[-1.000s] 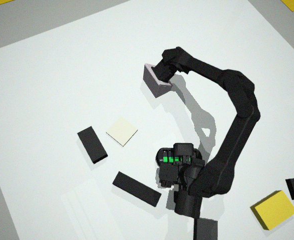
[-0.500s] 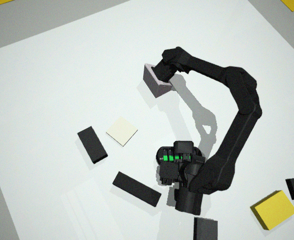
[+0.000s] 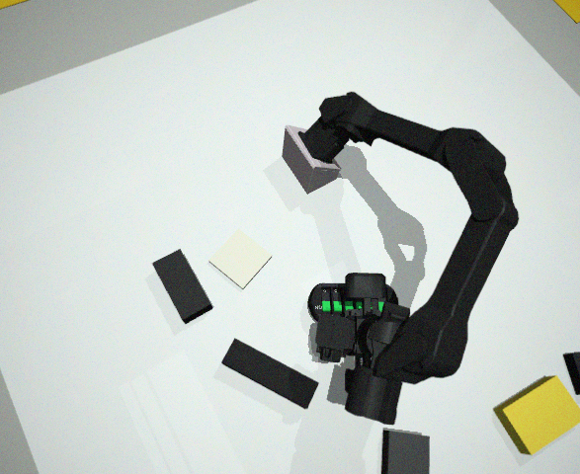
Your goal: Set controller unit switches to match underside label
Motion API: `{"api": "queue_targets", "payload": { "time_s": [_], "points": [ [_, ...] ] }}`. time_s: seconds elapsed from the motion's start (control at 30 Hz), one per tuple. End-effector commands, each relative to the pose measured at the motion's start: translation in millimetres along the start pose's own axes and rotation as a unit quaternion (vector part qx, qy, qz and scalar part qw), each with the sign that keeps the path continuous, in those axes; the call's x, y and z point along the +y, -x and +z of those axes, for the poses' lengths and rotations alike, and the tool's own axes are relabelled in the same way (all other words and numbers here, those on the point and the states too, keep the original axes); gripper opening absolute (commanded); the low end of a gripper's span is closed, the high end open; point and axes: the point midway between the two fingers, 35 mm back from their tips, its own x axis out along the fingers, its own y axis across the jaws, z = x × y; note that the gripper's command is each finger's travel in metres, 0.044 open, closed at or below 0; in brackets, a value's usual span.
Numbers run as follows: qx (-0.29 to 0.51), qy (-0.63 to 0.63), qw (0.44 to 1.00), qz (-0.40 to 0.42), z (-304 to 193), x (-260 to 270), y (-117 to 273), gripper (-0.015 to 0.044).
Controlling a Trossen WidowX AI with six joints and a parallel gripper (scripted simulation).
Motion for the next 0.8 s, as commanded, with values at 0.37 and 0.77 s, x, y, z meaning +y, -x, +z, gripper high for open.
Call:
{"api": "queue_targets", "payload": {
  "time_s": [0.37,0.77],
  "points": [
    [0.001,-0.001,1.0,0.008,1,-11,28,0.0],
    [0.002,-0.004,1.0,0.008,2,-18,62,0.0131]
  ]
}}
